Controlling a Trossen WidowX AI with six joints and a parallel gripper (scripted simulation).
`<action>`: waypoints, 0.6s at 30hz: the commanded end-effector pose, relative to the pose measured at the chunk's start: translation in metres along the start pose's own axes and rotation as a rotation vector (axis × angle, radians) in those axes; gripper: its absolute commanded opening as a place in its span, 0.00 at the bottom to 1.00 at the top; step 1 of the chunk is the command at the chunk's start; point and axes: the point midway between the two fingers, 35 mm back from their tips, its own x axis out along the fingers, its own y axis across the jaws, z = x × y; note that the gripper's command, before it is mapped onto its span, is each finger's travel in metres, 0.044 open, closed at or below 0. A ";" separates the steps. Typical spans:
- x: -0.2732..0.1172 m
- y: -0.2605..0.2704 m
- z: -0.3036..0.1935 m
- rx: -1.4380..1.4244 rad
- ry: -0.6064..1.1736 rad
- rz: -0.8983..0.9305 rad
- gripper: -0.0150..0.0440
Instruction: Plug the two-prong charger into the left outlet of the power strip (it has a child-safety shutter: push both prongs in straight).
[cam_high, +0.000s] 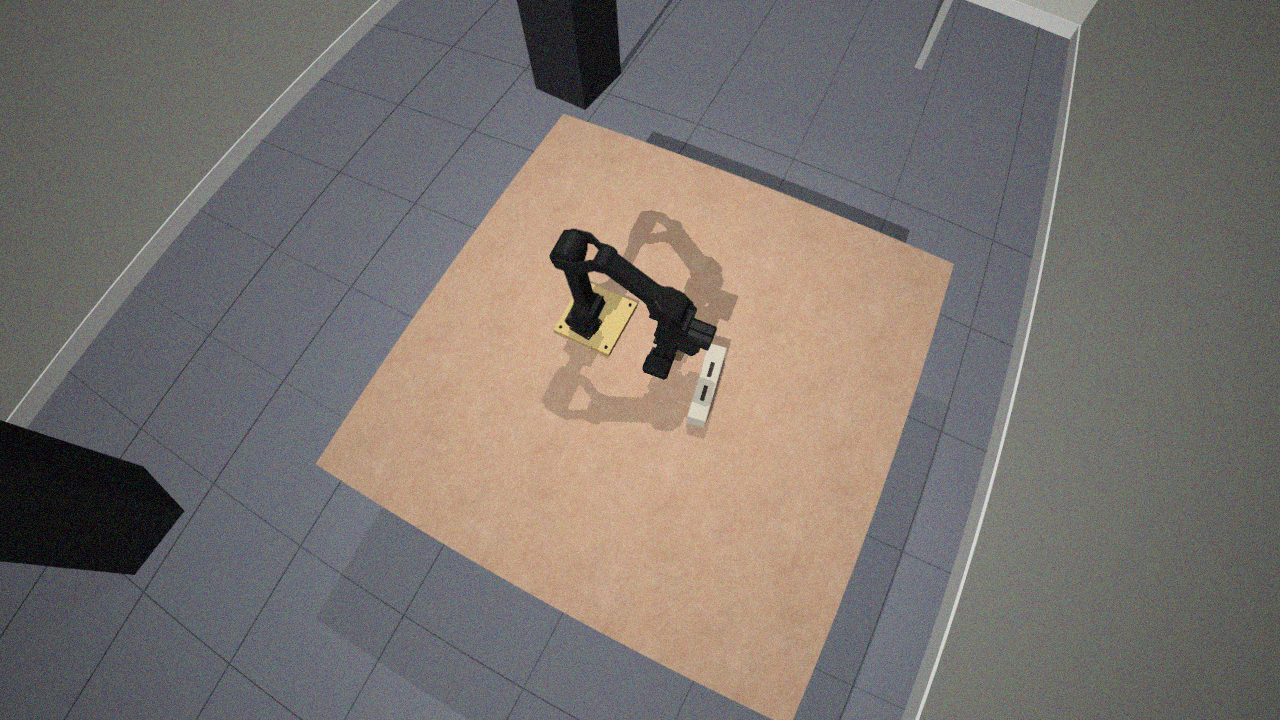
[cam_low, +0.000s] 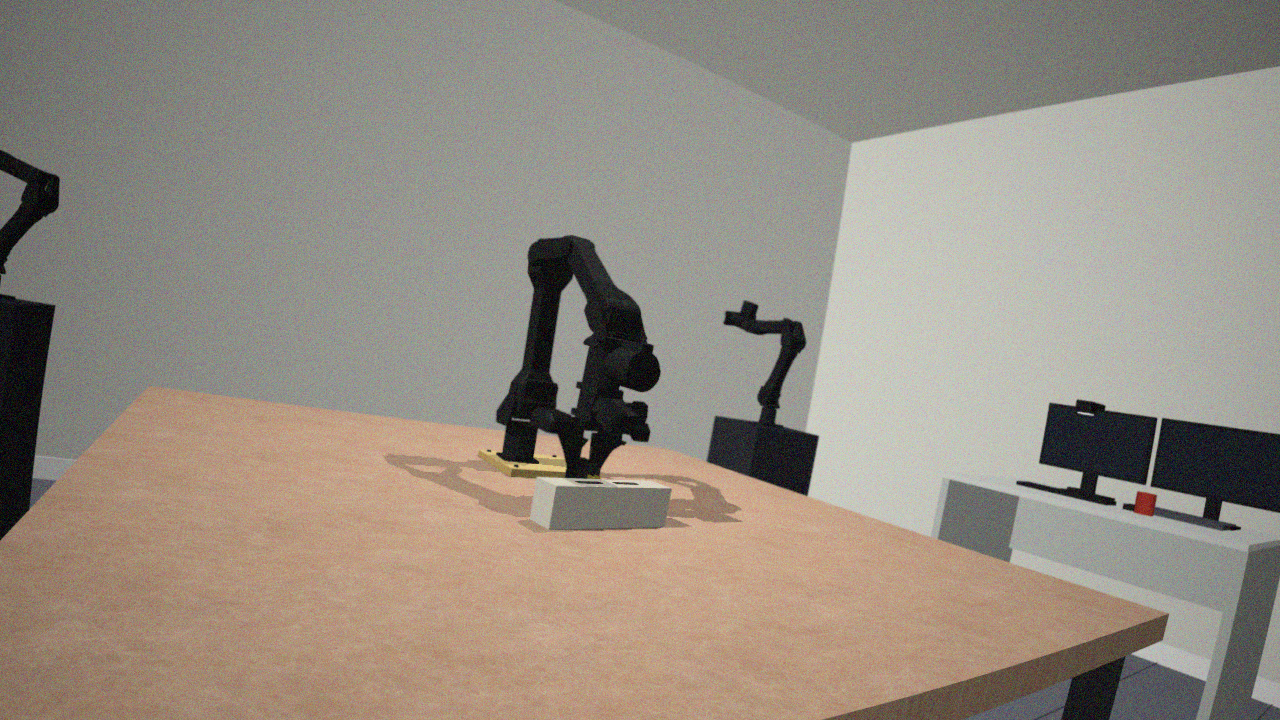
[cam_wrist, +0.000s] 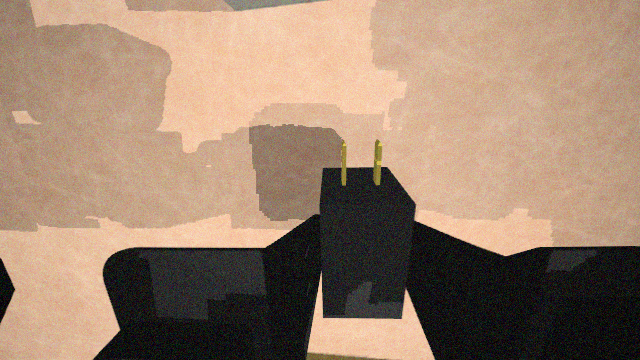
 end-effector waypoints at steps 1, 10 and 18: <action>0.008 -0.008 -0.001 -0.027 0.015 -0.005 0.25; 0.008 -0.009 0.007 -0.033 0.014 -0.006 0.25; 0.008 -0.010 0.018 -0.039 0.014 -0.006 0.25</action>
